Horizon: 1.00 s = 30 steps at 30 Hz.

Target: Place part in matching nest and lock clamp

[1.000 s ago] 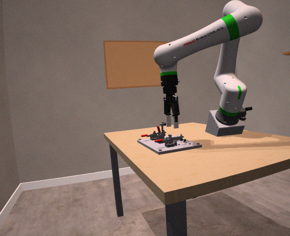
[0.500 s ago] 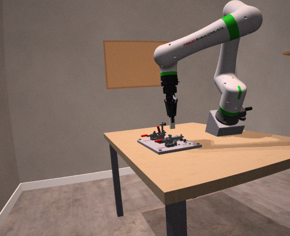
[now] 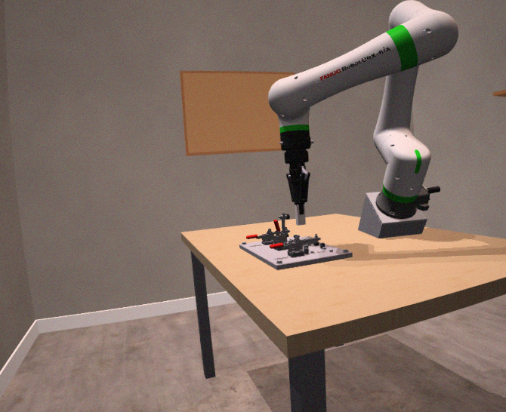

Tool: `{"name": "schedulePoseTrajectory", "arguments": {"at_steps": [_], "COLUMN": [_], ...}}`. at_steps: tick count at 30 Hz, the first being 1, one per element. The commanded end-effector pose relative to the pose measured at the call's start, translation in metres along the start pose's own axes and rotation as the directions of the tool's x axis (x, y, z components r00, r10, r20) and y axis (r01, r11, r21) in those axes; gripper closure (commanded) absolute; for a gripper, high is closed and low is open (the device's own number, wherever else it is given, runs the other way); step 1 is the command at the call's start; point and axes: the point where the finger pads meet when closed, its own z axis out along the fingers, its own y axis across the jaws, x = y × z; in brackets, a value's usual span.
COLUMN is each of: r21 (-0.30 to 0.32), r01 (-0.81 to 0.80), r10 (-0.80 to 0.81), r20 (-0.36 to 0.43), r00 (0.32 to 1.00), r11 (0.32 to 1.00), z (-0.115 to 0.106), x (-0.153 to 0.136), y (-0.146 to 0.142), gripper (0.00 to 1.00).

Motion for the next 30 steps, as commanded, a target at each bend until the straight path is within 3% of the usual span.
{"name": "schedulePoseTrajectory", "arguments": {"at_steps": [1, 30], "r21": [0.0, 0.0], "r01": [0.0, 0.0], "r10": [0.0, 0.0], "r20": [0.0, 0.0], "r00": [1.0, 1.0], "r11": [1.0, 1.0], "z": [0.0, 0.021], "x": [0.0, 0.0], "y": [0.0, 0.0], "gripper": [1.0, 1.0]}}
